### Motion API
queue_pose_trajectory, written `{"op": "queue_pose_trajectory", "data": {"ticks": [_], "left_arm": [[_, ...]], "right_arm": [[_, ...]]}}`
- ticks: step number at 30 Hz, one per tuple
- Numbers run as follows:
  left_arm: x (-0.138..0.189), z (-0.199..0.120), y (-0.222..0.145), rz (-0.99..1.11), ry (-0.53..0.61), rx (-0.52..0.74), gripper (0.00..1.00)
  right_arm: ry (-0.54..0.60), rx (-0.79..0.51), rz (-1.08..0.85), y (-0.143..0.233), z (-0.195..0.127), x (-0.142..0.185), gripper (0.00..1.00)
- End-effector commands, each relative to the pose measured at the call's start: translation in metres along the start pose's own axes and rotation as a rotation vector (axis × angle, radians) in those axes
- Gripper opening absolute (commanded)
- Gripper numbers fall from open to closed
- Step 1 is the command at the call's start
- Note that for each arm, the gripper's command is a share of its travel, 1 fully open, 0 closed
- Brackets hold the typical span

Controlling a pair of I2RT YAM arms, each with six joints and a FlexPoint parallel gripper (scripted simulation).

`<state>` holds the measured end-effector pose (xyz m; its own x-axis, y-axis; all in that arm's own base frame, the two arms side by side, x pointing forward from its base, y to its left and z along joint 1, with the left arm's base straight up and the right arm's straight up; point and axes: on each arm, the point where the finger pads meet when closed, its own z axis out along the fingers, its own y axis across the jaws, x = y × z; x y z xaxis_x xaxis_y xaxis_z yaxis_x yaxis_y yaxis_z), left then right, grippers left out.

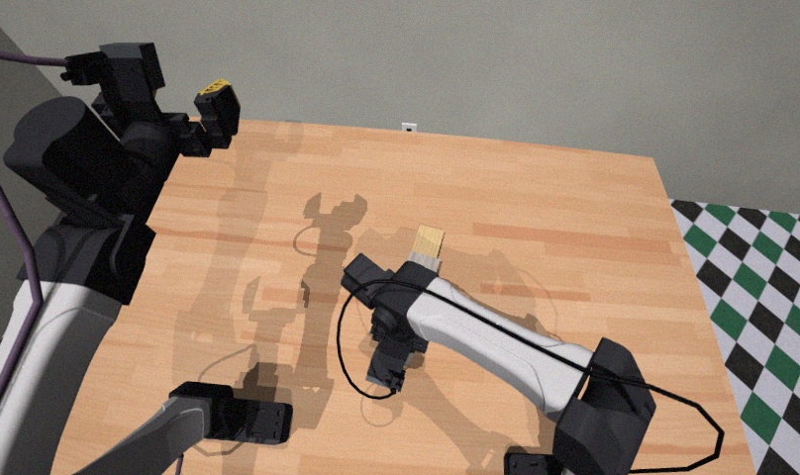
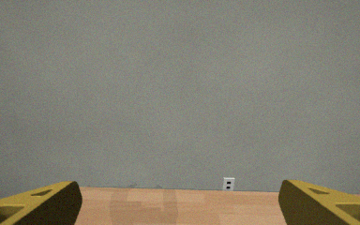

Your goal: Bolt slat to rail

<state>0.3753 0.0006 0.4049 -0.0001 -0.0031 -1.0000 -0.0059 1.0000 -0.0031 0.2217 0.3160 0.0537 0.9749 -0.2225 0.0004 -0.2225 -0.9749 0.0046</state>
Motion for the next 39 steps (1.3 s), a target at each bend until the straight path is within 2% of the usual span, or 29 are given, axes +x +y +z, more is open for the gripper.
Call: {"op": "queue_pose_trajectory", "data": {"ticks": [1, 39], "left_arm": [[-0.001, -0.001, -0.001, 0.003, -0.009, 0.006, 1.0], [-0.001, -0.001, -0.001, 0.003, -0.009, 0.006, 1.0]], "right_arm": [[0.003, 0.015, 0.003, -0.006, 0.005, -0.001, 0.14], [0.002, 0.012, 0.005, -0.005, 0.028, -0.001, 0.14]]}}
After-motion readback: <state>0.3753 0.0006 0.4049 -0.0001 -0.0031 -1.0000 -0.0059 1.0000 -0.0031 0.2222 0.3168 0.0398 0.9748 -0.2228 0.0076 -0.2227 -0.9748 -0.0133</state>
